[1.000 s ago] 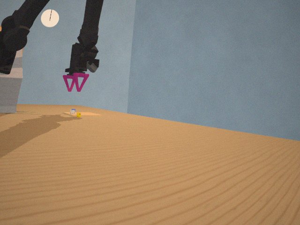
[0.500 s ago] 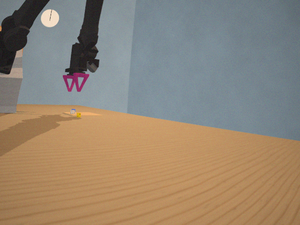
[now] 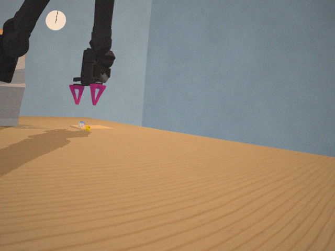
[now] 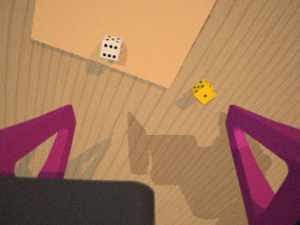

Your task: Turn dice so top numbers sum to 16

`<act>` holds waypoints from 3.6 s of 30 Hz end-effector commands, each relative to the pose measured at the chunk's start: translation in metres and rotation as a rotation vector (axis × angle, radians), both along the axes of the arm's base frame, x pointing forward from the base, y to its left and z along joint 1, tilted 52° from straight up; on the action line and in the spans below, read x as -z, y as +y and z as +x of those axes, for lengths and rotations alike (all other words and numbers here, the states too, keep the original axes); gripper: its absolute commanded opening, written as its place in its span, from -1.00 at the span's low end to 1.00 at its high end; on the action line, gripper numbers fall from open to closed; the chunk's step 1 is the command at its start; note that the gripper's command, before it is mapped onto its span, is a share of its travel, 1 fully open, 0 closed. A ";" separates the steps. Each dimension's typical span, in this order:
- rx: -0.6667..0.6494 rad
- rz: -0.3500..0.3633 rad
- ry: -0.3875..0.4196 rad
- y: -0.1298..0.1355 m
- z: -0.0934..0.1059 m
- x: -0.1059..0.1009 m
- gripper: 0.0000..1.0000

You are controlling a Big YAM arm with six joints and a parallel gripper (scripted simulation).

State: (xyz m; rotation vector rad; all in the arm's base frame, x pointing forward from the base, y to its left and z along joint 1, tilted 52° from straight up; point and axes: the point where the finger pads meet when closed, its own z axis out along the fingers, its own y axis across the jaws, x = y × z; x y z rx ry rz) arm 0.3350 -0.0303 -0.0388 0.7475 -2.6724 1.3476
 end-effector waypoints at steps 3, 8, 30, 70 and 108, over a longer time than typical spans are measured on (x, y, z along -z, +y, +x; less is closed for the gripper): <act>-0.163 -0.037 0.171 -0.009 0.006 -0.014 1.00; -0.244 -0.061 0.273 -0.018 0.005 -0.021 1.00; -0.518 -0.147 0.620 -0.045 0.004 -0.045 -0.40; -0.512 -0.144 0.623 -0.049 0.002 -0.040 -0.40; -0.513 -0.139 0.638 -0.084 0.004 -0.010 -0.40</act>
